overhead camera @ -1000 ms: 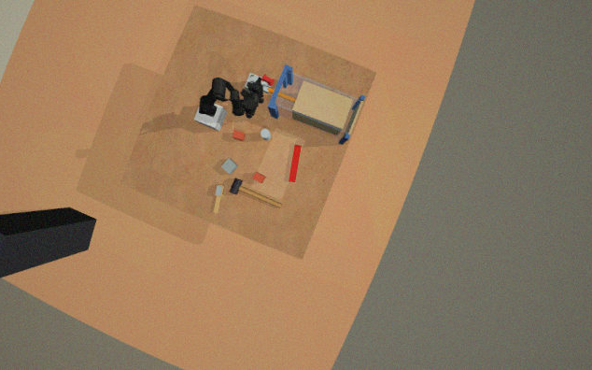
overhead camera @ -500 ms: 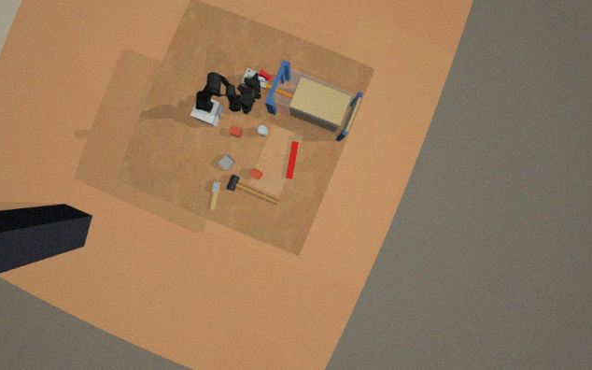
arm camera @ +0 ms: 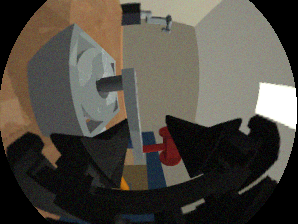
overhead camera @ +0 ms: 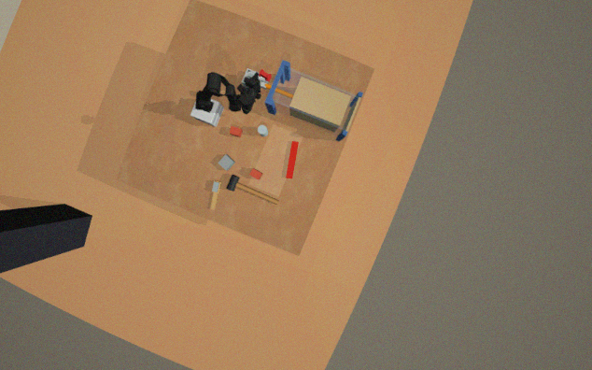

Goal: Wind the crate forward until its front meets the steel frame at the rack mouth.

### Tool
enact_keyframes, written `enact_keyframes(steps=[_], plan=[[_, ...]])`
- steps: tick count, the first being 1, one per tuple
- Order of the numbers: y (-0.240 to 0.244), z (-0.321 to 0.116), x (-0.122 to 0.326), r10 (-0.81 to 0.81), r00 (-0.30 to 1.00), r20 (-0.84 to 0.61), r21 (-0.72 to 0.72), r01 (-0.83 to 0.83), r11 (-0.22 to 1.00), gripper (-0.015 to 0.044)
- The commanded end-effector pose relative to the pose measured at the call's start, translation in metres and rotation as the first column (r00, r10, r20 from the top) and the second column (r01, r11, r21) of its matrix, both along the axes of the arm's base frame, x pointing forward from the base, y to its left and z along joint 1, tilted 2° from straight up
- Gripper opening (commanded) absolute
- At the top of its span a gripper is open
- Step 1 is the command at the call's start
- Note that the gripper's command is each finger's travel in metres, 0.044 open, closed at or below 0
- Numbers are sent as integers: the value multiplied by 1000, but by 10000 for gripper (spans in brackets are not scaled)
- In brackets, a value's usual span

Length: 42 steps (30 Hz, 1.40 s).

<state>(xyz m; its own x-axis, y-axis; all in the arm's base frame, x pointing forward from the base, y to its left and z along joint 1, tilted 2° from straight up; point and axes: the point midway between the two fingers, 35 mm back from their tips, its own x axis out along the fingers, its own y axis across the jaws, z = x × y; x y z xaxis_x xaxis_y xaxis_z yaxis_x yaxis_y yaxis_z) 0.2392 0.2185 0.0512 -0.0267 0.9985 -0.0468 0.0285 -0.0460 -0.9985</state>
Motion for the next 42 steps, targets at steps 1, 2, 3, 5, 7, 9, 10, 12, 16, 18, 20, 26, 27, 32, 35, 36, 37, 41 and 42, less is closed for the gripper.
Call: enact_keyframes(steps=[1, 2, 3, 5, 7, 9, 10, 12, 16, 18, 20, 26, 27, 32, 35, 36, 37, 41, 42], plan=[[0, 0, 0, -1, 1000, -2, 0, 1, 1000, 240], [0, 0, 0, -1, 1000, -2, 0, 1, 1000, 240], [0, 0, 0, -1, 1000, -2, 0, 1, 1000, 240], [0, 0, 0, -1, 1000, -2, 0, 1, 1000, 240], [0, 0, 0, -1, 1000, -2, 0, 1, 1000, 240], [0, 0, 0, -1, 1000, -2, 0, 1, 1000, 240], [0, 0, 0, -1, 1000, -2, 0, 1, 1000, 240], [0, 0, 0, -1, 1000, -2, 0, 1, 1000, 240], [0, 0, 0, -1, 1000, -2, 0, 1, 1000, 240], [0, -1, 0, 0, 1000, 3, 0, 0, 1000, 240], [-1, -6, 1, 1, 1000, 18, 0, -1, 1000, 240], [-1, -7, 1, 2, 1000, 22, 0, -2, 1000, 240], [-1, -7, 1, 2, 1000, 22, 0, -2, 1000, 240], [-1, -7, 1, 2, 1000, 22, 0, -2, 1000, 240], [-1, -7, 1, 2, 1000, 22, 0, -2, 1000, 240], [-1, -7, 1, 2, 1000, 22, 0, -2, 1000, 240], [-1, -7, 1, 2, 1000, 22, 0, -2, 1000, 240], [-1, -7, 1, 2, 1000, 22, 0, -2, 1000, 240], [-1, -7, 1, 2, 1000, 22, 0, -2, 1000, 240]])
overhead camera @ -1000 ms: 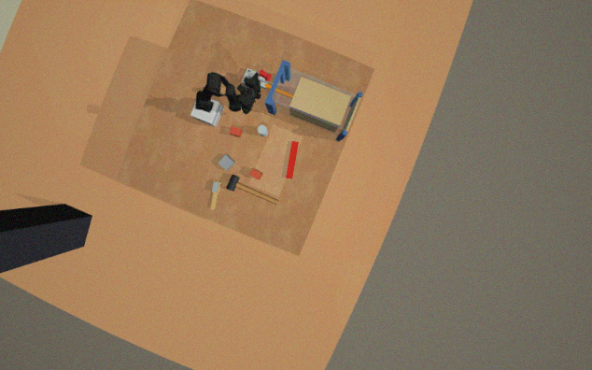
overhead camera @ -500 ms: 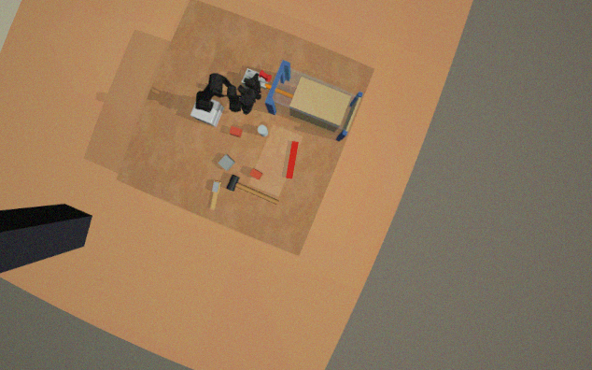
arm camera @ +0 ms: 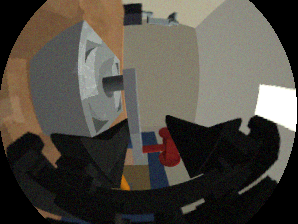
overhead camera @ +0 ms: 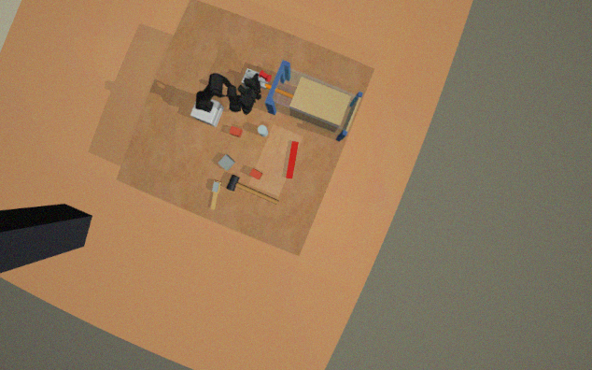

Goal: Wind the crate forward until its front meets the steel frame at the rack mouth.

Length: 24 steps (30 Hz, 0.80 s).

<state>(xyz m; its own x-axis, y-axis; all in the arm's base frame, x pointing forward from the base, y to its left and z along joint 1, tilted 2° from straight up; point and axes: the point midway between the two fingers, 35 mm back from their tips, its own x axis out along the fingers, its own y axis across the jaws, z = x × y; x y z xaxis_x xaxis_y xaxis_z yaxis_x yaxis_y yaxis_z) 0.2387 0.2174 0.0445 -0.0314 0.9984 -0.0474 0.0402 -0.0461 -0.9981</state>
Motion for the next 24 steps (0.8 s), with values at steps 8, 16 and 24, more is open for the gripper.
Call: enact_keyframes(steps=[8, 16, 24], plan=[[0, 0, 2, -4, 1000, 11, 0, 4, 1000, 240], [0, 0, 2, -4, 1000, 11, 0, 4, 1000, 240], [0, 0, 0, 0, 1000, 0, 0, 0, 1000, 240]])
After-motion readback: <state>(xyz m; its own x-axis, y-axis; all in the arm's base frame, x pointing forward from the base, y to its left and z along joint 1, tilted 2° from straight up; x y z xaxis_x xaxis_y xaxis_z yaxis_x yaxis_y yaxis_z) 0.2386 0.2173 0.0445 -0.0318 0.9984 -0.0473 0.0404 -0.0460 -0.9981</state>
